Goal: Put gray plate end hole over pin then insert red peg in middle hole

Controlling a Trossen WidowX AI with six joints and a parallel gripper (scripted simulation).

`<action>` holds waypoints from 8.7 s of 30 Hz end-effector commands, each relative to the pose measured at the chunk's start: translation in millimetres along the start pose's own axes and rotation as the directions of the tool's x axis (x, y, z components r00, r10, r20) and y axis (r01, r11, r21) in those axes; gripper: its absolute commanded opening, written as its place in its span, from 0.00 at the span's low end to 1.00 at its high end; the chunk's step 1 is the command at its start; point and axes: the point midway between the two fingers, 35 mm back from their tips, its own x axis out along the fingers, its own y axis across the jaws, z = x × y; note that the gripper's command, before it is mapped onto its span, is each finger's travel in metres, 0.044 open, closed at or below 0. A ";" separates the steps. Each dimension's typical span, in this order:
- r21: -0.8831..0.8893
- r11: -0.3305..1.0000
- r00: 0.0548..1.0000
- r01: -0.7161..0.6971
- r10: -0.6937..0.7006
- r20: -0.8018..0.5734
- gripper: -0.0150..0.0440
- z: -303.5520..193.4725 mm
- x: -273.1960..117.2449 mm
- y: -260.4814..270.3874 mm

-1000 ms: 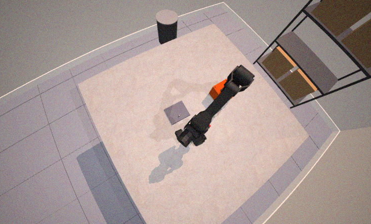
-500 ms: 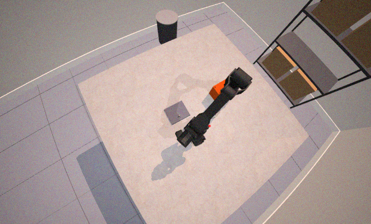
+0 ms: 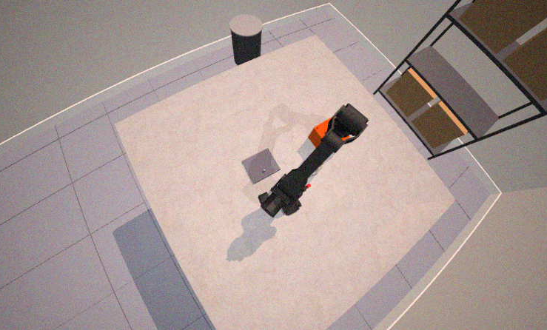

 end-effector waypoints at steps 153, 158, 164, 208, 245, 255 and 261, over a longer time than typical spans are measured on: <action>0.418 0.909 1.000 0.002 0.003 -0.010 0.25 -166.5 -30.8 2.6; 0.418 0.909 1.000 0.002 0.003 -0.010 0.25 -166.5 -30.8 2.6; 0.418 0.909 1.000 0.002 0.003 -0.010 0.25 -167.5 -25.9 2.2; 0.424 0.906 1.000 0.000 0.003 -0.006 0.61 -167.2 5.5 2.3; 0.690 0.723 1.000 0.003 0.002 -0.007 1.00 -126.9 -113.6 8.9; 0.998 0.071 1.000 0.000 0.004 -0.001 1.00 -51.9 -114.0 48.2; 0.986 -0.165 1.000 0.000 0.006 0.001 1.00 -31.6 -113.7 64.3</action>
